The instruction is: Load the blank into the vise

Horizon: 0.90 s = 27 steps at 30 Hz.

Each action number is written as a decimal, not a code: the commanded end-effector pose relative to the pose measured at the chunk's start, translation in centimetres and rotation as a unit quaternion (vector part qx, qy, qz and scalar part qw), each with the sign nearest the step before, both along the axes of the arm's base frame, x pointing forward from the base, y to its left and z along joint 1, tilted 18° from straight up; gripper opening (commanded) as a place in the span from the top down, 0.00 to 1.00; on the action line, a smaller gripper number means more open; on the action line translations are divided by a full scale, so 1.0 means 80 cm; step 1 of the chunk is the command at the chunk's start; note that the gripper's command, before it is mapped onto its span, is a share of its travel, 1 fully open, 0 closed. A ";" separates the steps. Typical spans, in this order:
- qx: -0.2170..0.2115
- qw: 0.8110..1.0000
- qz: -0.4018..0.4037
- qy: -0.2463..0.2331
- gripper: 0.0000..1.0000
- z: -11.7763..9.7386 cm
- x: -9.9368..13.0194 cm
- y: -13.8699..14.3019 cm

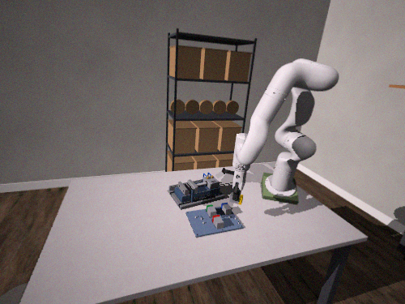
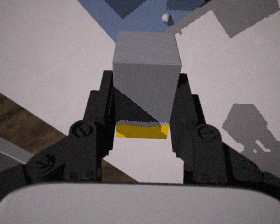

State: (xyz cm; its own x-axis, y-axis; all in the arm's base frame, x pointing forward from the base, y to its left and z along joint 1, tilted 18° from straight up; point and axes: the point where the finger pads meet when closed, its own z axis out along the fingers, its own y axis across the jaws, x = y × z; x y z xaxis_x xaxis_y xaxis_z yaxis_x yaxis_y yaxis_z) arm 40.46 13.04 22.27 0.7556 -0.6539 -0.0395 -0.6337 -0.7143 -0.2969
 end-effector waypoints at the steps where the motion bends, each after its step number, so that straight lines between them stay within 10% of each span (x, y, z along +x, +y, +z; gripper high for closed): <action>1: 0.003 1.000 0.006 -0.004 1.00 0.001 0.001 0.000; 27: -0.031 0.978 0.199 -0.055 1.00 0.001 0.001 0.000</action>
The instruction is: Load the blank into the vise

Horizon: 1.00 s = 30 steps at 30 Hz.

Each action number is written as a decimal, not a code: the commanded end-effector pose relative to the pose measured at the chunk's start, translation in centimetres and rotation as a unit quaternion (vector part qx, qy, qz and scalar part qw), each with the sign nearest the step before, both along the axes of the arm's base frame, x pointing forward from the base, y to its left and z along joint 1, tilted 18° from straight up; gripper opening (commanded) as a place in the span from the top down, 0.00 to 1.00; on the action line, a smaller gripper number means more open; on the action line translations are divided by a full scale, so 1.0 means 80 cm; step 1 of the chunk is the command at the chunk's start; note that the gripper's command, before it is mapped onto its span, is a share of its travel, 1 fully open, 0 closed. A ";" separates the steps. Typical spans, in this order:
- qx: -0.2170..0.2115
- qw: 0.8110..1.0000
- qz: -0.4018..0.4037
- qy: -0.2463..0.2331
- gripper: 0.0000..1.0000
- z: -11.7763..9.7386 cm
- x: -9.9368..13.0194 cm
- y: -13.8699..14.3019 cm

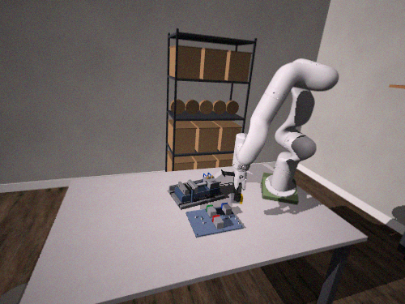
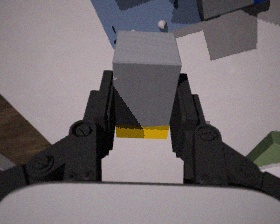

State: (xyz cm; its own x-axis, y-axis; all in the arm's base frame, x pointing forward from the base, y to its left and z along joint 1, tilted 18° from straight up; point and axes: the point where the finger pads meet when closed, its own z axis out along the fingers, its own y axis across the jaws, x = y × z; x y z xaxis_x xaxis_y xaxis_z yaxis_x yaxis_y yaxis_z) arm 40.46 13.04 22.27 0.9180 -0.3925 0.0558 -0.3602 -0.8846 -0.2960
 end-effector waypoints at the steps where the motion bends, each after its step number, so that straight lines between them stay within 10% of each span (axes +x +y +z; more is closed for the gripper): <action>1: -0.007 0.998 0.057 -0.017 1.00 0.001 0.001 0.000; 30: -0.037 0.975 0.211 -0.057 1.00 0.001 0.001 0.000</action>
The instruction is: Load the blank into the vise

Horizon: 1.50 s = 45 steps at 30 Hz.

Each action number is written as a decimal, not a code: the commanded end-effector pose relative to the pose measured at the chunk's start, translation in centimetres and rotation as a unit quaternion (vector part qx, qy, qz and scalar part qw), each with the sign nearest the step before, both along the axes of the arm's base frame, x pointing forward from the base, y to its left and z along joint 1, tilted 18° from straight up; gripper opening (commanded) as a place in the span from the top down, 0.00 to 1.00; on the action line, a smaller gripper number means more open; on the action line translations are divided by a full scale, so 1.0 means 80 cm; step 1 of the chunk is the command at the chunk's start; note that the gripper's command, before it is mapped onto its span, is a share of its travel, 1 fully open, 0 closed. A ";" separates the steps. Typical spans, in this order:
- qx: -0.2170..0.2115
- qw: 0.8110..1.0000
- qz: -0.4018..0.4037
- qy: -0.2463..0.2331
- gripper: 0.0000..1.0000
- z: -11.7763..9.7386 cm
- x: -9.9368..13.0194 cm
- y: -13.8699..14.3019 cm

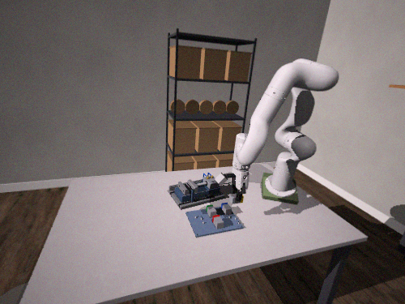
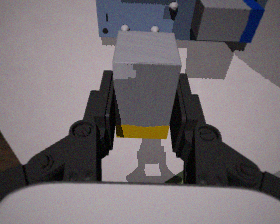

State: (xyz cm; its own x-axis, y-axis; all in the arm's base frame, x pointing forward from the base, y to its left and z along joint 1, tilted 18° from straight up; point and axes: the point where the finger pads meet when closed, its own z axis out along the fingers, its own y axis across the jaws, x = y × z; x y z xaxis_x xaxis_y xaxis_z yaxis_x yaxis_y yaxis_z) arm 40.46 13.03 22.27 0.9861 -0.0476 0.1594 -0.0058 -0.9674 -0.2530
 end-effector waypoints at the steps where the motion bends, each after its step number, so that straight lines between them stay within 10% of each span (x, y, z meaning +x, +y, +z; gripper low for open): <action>1: -0.007 0.999 0.049 -0.014 1.00 0.001 0.001 0.000; 45: -0.045 0.950 0.297 -0.082 1.00 0.001 0.001 0.000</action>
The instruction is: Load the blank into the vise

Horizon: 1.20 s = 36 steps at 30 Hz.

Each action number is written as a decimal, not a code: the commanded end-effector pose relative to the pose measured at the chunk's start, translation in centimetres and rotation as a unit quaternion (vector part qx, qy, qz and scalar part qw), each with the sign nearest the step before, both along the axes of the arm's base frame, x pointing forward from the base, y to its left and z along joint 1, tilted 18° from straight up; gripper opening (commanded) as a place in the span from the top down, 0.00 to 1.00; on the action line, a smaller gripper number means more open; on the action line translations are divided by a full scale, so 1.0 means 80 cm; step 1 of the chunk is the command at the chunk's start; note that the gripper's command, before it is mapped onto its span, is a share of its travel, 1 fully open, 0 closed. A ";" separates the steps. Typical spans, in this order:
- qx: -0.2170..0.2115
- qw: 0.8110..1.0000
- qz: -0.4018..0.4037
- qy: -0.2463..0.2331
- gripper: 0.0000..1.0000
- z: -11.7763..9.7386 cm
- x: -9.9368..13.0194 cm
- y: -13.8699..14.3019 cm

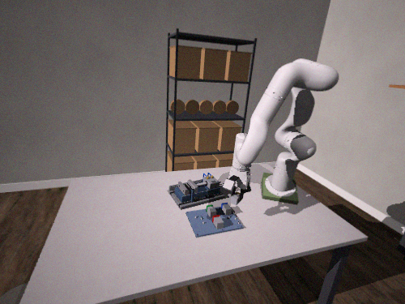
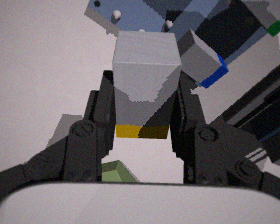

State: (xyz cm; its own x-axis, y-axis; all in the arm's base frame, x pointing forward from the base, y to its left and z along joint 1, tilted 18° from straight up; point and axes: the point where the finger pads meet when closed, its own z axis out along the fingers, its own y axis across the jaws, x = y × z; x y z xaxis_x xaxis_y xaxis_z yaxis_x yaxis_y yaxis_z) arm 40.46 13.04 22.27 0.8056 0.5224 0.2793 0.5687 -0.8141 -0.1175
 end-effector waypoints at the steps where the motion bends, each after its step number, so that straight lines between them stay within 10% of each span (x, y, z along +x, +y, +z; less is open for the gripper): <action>1: 0.004 1.000 0.007 -0.004 1.00 0.001 0.001 0.000; 36: -0.041 0.973 0.221 -0.059 1.00 0.001 0.001 0.000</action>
